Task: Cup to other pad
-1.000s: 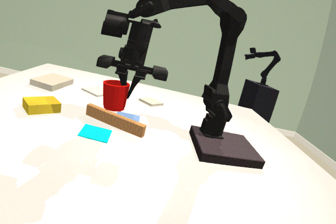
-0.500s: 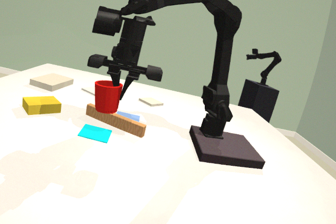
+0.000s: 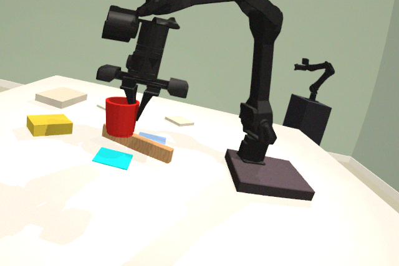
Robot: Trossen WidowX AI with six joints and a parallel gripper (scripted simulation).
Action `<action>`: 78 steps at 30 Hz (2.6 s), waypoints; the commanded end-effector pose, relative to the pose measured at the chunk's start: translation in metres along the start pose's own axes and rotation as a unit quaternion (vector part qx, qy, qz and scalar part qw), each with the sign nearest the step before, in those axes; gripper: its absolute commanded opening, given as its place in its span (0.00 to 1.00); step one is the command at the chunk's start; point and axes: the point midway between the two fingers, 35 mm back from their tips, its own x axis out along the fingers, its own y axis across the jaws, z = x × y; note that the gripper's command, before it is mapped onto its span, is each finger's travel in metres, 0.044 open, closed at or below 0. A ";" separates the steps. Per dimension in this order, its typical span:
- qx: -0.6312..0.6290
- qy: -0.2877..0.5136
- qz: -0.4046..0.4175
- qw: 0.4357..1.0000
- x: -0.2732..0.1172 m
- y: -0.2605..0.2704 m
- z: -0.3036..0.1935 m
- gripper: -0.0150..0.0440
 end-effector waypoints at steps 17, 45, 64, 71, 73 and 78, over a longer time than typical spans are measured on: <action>0.002 0.001 0.001 1.000 0.026 0.002 -0.002 0.25; 0.000 0.001 0.002 1.000 0.053 0.002 -0.003 0.25; 0.000 0.001 0.002 1.000 0.053 0.002 -0.003 0.47; 0.000 0.001 0.002 1.000 0.045 0.003 -0.003 0.47; 0.000 0.001 0.002 1.000 0.042 0.003 -0.003 0.47; 0.001 0.001 0.002 1.000 0.035 0.003 -0.003 0.47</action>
